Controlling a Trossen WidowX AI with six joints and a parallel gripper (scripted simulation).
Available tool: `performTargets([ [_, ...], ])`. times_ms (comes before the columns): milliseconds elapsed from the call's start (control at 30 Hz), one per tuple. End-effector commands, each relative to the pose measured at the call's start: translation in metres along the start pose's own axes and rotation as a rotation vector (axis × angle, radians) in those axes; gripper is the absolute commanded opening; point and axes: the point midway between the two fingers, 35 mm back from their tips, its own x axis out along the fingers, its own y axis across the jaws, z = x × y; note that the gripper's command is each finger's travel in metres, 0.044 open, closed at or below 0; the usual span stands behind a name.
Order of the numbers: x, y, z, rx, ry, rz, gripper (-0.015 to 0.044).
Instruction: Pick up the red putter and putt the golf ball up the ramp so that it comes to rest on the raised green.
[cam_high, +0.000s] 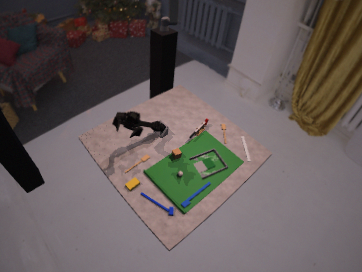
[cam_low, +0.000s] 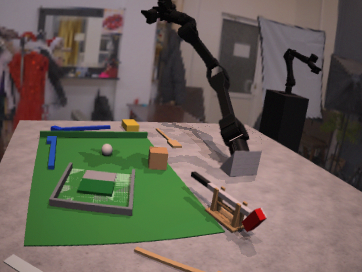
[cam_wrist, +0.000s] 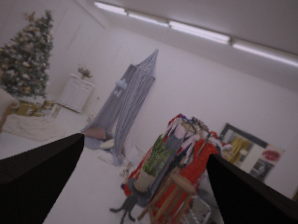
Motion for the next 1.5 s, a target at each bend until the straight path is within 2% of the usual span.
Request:
performTargets([
  [0, 0.0, 0.002, 0.001, -0.002, -0.004, 0.005, 0.0426],
  [33, 0.0, 0.01, 0.006, -0.007, -0.014, 0.02, 0.044],
  [367, -0.025, 0.143, 0.068, -0.1, -0.187, 0.308, 0.044],
  [667, -0.088, 0.28, 0.105, -0.195, -0.325, 0.64, 0.044],
  [1067, -0.215, 0.427, 0.1, -0.328, -0.413, 1.105, 0.044],
  [1467, -0.376, 0.523, 0.03, -0.569, -0.374, 1.611, 0.044],
])
